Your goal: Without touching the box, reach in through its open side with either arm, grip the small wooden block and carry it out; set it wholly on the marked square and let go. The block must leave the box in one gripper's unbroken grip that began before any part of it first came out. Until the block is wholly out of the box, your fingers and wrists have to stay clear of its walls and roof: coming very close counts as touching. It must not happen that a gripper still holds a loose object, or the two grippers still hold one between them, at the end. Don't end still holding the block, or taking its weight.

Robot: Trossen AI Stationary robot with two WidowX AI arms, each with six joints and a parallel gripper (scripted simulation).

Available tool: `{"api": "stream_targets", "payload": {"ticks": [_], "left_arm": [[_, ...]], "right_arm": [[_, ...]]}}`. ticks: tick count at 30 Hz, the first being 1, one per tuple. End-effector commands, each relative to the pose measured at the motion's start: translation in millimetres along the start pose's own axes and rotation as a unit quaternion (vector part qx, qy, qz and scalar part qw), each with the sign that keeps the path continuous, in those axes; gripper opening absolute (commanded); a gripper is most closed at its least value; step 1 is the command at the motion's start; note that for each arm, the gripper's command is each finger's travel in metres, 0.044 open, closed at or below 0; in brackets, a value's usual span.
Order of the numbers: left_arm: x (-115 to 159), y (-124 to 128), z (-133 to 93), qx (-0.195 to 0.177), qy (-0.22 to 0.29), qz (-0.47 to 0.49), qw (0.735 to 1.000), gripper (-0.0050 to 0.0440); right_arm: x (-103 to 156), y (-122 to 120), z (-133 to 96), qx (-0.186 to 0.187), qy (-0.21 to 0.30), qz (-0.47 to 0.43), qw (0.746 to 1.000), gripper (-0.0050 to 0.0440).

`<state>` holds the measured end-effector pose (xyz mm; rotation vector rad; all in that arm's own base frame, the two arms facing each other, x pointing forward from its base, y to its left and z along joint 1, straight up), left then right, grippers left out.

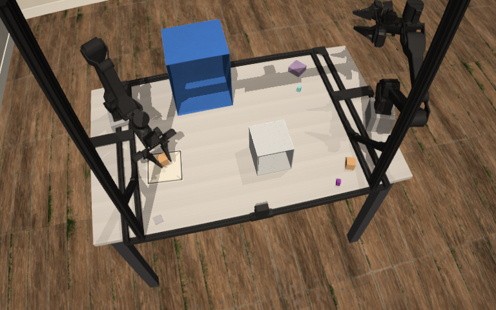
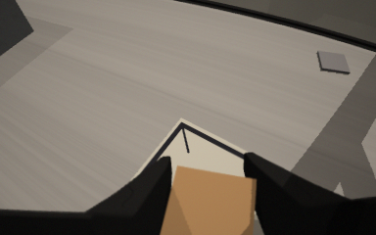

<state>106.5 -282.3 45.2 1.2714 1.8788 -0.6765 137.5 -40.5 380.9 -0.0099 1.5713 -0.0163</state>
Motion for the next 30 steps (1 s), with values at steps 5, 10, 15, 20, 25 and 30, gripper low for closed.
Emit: {"api": "stream_targets", "payload": {"ticks": [5,10,15,20,25,30], "left_arm": [[13.5,-0.6,6.4,0.003,-0.001,0.001,1.0,0.0],[17.7,-0.5,10.0,0.003,-0.001,0.001,1.0,0.0],[22.9,-0.4,14.1,0.003,-0.001,0.001,1.0,0.0],[28.4,-0.3,17.8,0.003,-0.001,0.001,1.0,0.0],[27.7,0.4,18.8,0.0,-0.003,0.0,1.0,0.0024],[27.7,0.4,18.8,0.0,-0.003,0.0,1.0,0.0144]], "right_arm": [[0.0,0.5,0.0,-0.002,0.0,0.0,1.0,0.04],[0.0,0.5,0.0,-0.002,0.0,0.0,1.0,0.04],[0.0,0.5,0.0,-0.002,0.0,0.0,1.0,0.04],[0.0,0.5,0.0,-0.002,0.0,0.0,1.0,0.04],[0.0,0.5,0.0,-0.002,0.0,0.0,1.0,0.04],[0.0,0.5,0.0,-0.002,0.0,0.0,1.0,0.04]]}}
Point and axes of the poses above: on each arm, the point midway between the two fingers, 35 mm back from their tips, its own z axis out along the fingers, its own y axis across the jaws, x = y × z, the point moved 2 cm from there along -z, back along the fingers, and after that the axes turned 1 degree about -z, right-handed, at the moved point
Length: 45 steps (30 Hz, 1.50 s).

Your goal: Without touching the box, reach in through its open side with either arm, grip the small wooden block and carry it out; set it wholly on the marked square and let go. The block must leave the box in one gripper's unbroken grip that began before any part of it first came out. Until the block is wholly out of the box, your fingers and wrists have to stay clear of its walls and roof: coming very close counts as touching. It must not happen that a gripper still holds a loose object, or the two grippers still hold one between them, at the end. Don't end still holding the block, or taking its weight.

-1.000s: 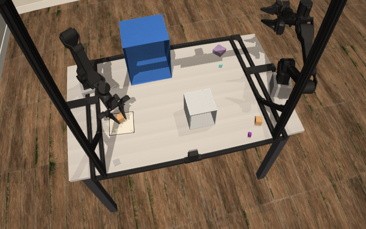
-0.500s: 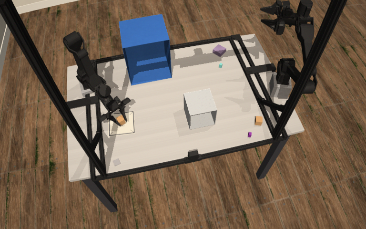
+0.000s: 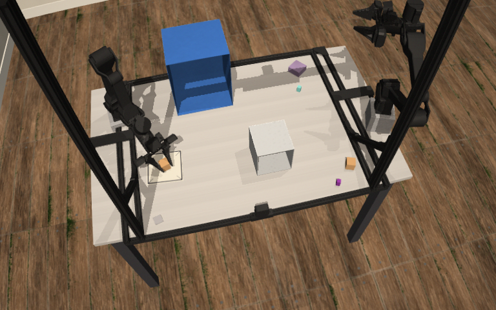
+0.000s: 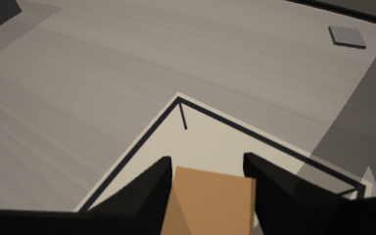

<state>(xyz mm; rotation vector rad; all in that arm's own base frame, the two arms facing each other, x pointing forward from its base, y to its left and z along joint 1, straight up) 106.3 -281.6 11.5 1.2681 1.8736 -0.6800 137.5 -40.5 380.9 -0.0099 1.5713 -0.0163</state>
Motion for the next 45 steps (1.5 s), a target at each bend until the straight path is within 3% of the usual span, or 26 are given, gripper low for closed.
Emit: {"api": "stream_targets", "payload": {"ticks": [1,3,13,26,35,37,45], "left_arm": [[-0.3,0.0,-0.1,0.0,0.0,0.0,1.0,0.0168],[-0.3,0.0,-0.1,0.0,0.0,0.0,1.0,0.0168],[-0.3,0.0,-0.1,0.0,0.0,0.0,1.0,0.04],[-3.9,-0.1,0.2,0.0,0.0,0.0,1.0,0.04],[-56.2,-1.3,-8.6,0.001,-0.002,0.0,1.0,0.04],[-56.2,-1.3,-8.6,0.001,-0.002,0.0,1.0,0.04],[-100.4,-2.3,-36.0,0.002,-0.001,0.001,1.0,0.04]], "right_arm": [[0.0,0.5,0.0,-0.002,0.0,0.0,1.0,0.04],[0.0,0.5,0.0,-0.002,0.0,0.0,1.0,0.04],[0.0,0.5,0.0,-0.002,0.0,0.0,1.0,0.04],[0.0,0.5,0.0,-0.002,0.0,0.0,1.0,0.04],[0.0,0.5,0.0,-0.002,0.0,0.0,1.0,0.04],[0.0,0.5,0.0,-0.002,0.0,0.0,1.0,0.04],[0.0,0.5,0.0,-0.002,0.0,0.0,1.0,0.04]]}}
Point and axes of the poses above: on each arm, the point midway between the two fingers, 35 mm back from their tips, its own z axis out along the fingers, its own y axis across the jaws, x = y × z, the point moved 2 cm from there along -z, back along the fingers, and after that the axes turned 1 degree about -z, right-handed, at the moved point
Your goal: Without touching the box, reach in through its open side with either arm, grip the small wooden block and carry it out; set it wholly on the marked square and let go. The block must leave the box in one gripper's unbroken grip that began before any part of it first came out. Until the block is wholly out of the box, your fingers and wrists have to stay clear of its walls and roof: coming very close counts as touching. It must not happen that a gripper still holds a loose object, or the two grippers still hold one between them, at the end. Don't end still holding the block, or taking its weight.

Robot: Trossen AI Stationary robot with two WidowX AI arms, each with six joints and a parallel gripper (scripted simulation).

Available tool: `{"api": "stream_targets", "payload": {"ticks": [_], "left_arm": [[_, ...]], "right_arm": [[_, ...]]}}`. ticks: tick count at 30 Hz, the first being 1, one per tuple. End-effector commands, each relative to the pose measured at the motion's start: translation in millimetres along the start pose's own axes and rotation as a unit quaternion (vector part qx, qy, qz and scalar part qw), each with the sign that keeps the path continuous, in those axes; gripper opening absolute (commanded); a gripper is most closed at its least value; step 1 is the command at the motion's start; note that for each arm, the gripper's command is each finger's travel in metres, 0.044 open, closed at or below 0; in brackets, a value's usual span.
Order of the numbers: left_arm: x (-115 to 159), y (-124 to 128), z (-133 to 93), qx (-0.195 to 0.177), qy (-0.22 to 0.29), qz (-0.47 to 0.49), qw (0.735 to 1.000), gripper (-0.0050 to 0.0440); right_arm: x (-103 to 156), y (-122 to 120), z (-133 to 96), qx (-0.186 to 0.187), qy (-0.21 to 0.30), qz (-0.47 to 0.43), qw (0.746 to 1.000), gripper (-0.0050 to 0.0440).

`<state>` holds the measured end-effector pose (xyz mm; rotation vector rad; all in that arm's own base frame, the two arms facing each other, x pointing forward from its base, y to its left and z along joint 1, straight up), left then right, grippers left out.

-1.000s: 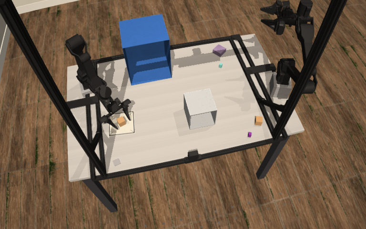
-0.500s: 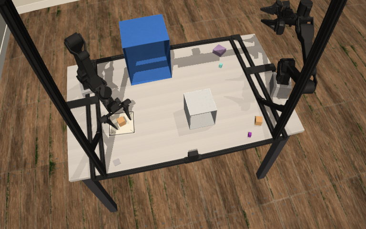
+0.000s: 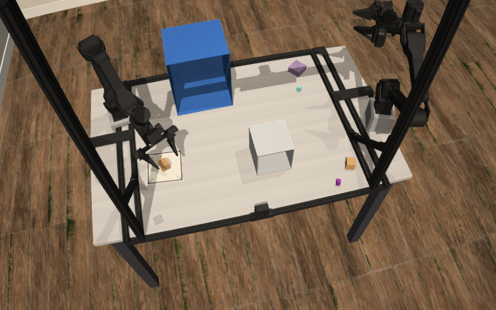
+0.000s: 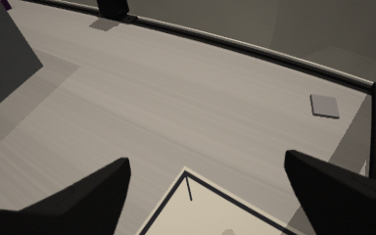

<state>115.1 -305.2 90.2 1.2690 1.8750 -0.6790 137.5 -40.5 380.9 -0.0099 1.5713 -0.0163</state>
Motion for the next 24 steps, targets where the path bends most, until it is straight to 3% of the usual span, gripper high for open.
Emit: {"api": "stream_targets", "payload": {"ticks": [1,7,9,14,24], "left_arm": [[-25.9,-0.9,-16.1,0.002,-0.002,0.001,1.0,0.04],[-50.7,-1.4,-45.9,0.002,-0.002,0.001,1.0,0.04],[-50.7,-1.4,-45.9,0.002,-0.002,0.001,1.0,0.04],[-66.6,-1.7,-77.3,0.002,0.002,0.001,1.0,0.04],[-67.9,-1.7,-80.2,0.003,0.002,0.001,1.0,0.04]], "right_arm": [[0.0,0.5,0.0,-0.002,0.0,0.0,1.0,0.04],[0.0,0.5,0.0,-0.002,0.0,0.0,1.0,0.04],[0.0,0.5,0.0,-0.002,0.0,0.0,1.0,0.04],[0.0,0.5,0.0,-0.002,0.0,0.0,1.0,0.04],[0.0,0.5,0.0,-0.002,0.0,0.0,1.0,0.04]]}}
Point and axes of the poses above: on each arm, the point midway between the two fingers, 35 mm back from their tips, its own z axis out along the fingers, its own y axis across the jaws, x = y × z, the point moved 2 cm from there along -z, back along the fingers, and after that the axes turned 1 degree about -z, right-handed, at the moved point
